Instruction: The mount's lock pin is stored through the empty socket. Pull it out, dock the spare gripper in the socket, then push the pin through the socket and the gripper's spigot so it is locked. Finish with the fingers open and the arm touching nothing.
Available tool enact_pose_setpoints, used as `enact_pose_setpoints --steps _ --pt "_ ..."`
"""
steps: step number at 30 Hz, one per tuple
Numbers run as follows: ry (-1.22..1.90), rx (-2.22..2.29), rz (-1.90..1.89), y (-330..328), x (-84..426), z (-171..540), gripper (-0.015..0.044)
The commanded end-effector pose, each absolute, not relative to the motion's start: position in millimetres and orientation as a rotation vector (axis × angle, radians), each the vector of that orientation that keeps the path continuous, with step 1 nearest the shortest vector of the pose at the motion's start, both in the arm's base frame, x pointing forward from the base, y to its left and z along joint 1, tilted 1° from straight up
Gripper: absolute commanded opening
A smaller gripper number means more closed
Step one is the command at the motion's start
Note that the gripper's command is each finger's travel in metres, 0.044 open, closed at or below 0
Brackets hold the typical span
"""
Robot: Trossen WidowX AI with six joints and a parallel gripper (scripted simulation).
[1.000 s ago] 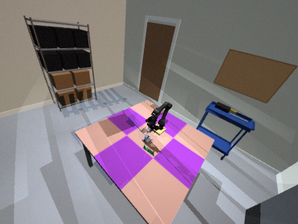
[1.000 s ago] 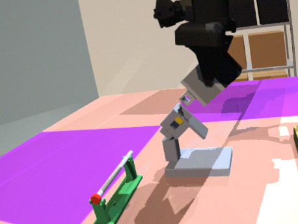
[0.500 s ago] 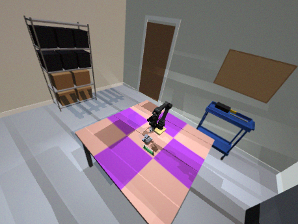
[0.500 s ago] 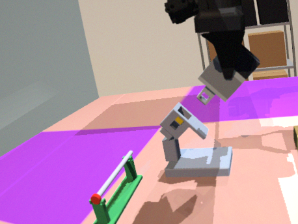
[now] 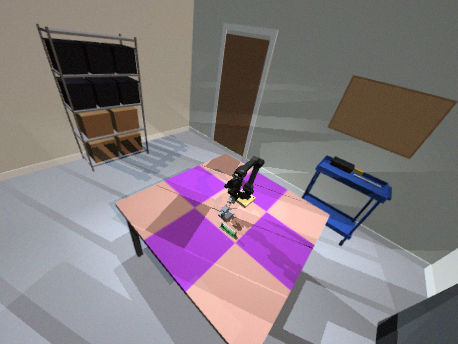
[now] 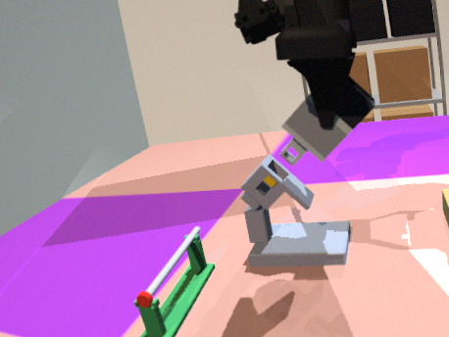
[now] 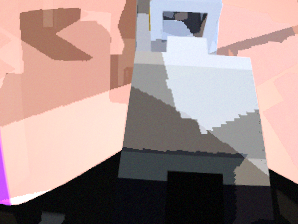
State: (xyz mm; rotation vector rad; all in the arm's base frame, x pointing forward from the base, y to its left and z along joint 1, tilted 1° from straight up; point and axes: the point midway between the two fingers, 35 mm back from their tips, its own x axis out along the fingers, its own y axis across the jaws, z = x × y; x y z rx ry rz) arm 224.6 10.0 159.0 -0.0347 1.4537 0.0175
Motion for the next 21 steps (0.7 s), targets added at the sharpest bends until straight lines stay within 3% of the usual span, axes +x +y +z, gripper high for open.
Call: enact_pose_setpoints --steps 1,21 --pt "1.453 -0.034 0.023 10.7 226.3 153.8 0.0000" --pt "1.449 -0.035 0.021 11.1 248.6 139.0 0.0000"
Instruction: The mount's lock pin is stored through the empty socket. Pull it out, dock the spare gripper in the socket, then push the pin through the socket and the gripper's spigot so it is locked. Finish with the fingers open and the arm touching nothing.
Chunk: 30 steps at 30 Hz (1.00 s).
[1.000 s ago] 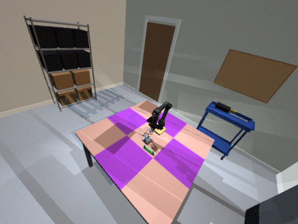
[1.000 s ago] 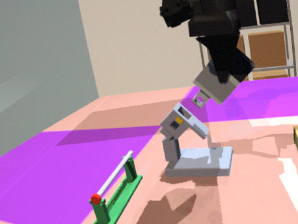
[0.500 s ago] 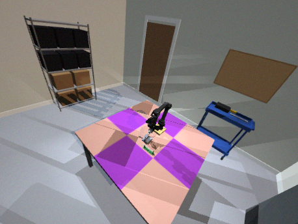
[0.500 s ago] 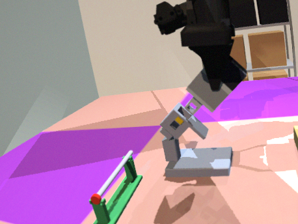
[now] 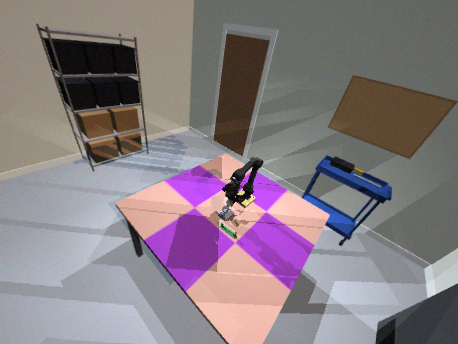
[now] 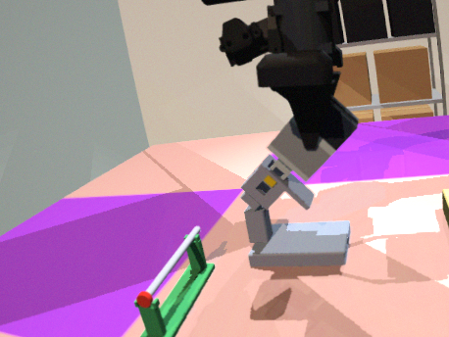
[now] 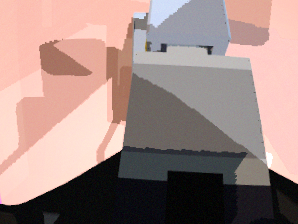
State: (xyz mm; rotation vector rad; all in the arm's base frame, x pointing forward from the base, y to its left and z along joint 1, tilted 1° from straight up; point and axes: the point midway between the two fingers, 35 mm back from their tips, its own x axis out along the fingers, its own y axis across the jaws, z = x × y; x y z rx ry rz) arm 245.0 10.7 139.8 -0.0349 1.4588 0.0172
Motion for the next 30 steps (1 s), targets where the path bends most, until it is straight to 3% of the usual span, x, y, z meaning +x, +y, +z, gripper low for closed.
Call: enact_pose_setpoints --steps 1,27,30 --pt "1.449 -0.035 0.021 11.1 249.6 138.1 0.0000" --pt "1.458 -0.035 0.017 11.1 259.2 127.0 0.0000" --pt "1.458 -0.035 0.017 11.1 259.2 127.0 0.0079"
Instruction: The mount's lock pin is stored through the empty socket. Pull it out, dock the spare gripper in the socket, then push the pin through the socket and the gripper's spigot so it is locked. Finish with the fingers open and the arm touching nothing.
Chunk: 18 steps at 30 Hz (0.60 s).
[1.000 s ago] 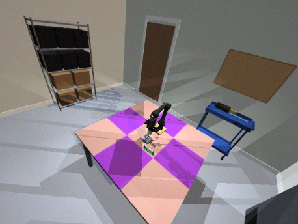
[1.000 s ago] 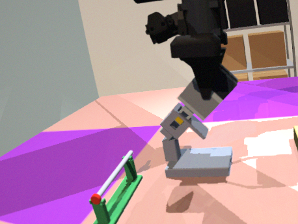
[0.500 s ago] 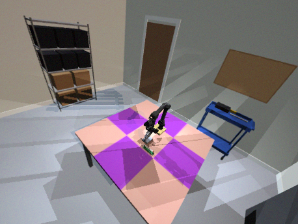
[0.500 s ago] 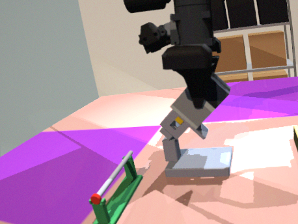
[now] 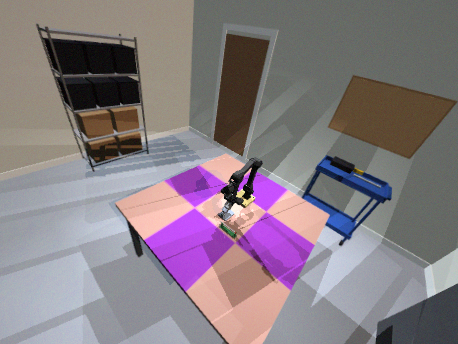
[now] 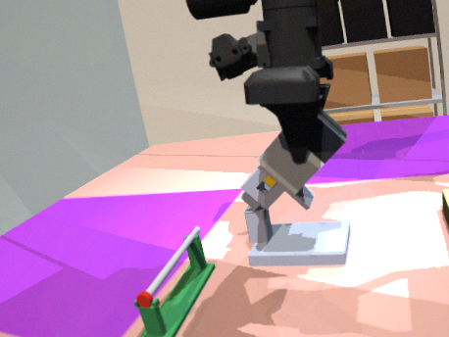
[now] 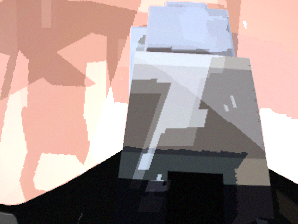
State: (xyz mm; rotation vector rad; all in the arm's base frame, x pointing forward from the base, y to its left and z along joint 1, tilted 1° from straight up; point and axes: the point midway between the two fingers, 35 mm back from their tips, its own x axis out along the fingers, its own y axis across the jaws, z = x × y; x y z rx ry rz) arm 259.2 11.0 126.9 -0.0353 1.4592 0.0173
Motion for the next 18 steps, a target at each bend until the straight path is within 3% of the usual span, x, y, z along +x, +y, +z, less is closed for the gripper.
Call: enact_pose_setpoints --steps 1,14,18 --pt "1.458 -0.035 0.017 11.1 259.2 127.0 0.0105" --pt "1.458 -0.035 0.017 11.1 259.2 127.0 0.0440" --pt "1.459 -0.035 0.017 11.0 256.2 129.4 0.0440"
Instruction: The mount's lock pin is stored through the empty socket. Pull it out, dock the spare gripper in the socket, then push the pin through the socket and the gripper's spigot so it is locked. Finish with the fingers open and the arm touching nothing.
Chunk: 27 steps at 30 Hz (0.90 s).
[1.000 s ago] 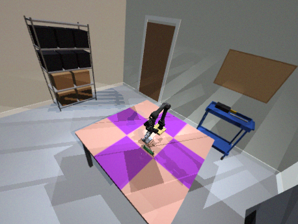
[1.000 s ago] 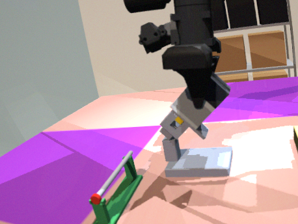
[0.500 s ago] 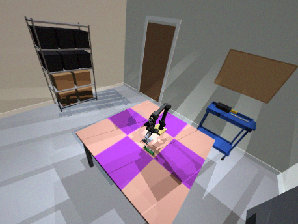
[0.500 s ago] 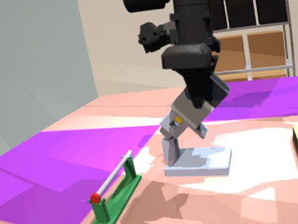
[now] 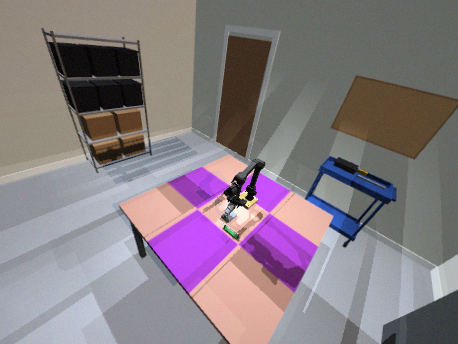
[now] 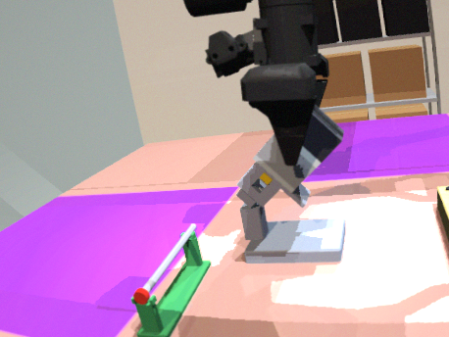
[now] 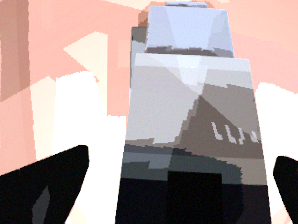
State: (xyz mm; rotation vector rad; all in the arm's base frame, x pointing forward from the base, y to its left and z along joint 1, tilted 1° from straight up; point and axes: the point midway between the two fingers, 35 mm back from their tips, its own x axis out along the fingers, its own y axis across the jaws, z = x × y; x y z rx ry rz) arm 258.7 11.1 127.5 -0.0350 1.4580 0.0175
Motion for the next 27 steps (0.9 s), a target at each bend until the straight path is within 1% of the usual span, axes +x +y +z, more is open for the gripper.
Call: enact_pose_setpoints --steps 1,27 --pt "1.459 -0.035 0.017 11.0 254.4 130.8 0.0440" --pt "1.486 -0.039 0.020 9.1 199.7 167.7 0.0440"
